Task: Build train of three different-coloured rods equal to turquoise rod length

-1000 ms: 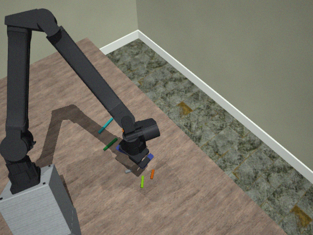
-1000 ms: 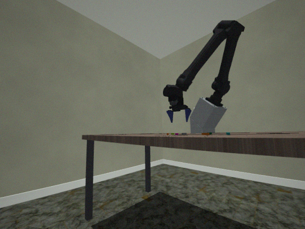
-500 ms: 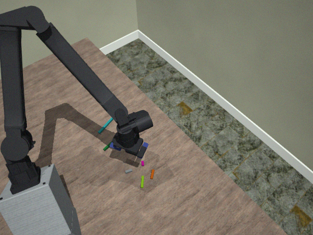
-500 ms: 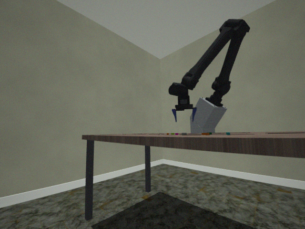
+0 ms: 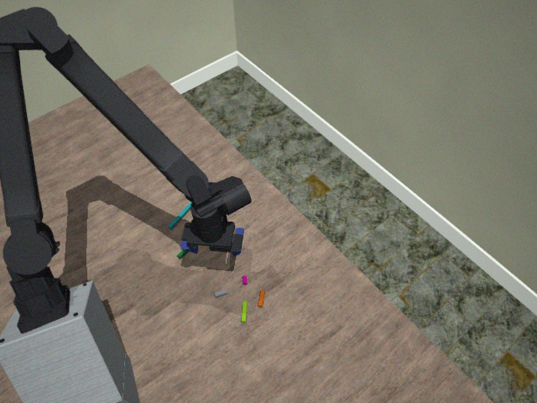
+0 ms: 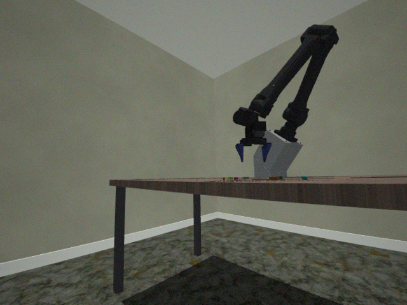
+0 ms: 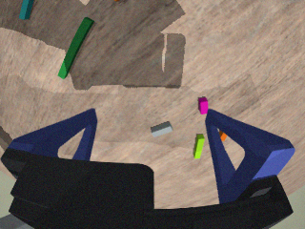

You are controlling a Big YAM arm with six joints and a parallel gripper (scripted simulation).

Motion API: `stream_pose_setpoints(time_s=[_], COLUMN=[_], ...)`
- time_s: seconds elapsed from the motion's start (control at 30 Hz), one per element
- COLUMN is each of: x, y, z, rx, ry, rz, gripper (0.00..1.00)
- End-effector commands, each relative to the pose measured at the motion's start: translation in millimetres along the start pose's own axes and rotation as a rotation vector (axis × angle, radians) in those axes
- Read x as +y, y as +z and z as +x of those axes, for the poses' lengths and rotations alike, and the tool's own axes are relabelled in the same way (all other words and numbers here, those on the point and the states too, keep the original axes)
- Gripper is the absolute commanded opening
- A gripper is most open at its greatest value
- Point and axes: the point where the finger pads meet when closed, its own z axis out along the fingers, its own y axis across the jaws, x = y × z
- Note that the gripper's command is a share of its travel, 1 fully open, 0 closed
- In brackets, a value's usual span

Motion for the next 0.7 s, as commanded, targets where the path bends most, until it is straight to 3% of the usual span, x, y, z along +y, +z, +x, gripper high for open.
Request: stream_pose_setpoints(time_s=[0.0, 0.1, 0.13, 0.27, 0.3, 0.37, 0.4, 0.63, 0.67], x=[-0.6, 2.6, 17.7, 12.0, 12.8, 12.8, 31.2, 25.6, 43.9], y=[0.3, 3.2, -0.8, -3.0, 5.0, 5.0, -0.9, 2.5, -1.2], z=[-17.3, 1.3, -25.0, -34.1, -24.6, -24.6, -35.4, -27.4, -44.2], rx=[-0.012, 0.003, -0.013, -0.020, -0.006, -0.006, -0.016, -0.006, -0.020], ry=[-0.102, -0.062, -0.242, -0.246, -0.228, -0.228, -0.371, -0.338, -0.488], rz=[0.003, -0.010, 0.008, 0.010, -0.008, -0.008, 0.008, -0.006, 0.008], gripper=[1.00, 1.00, 1.00, 1.00, 1.00, 1.00, 1.00, 1.00, 1.00])
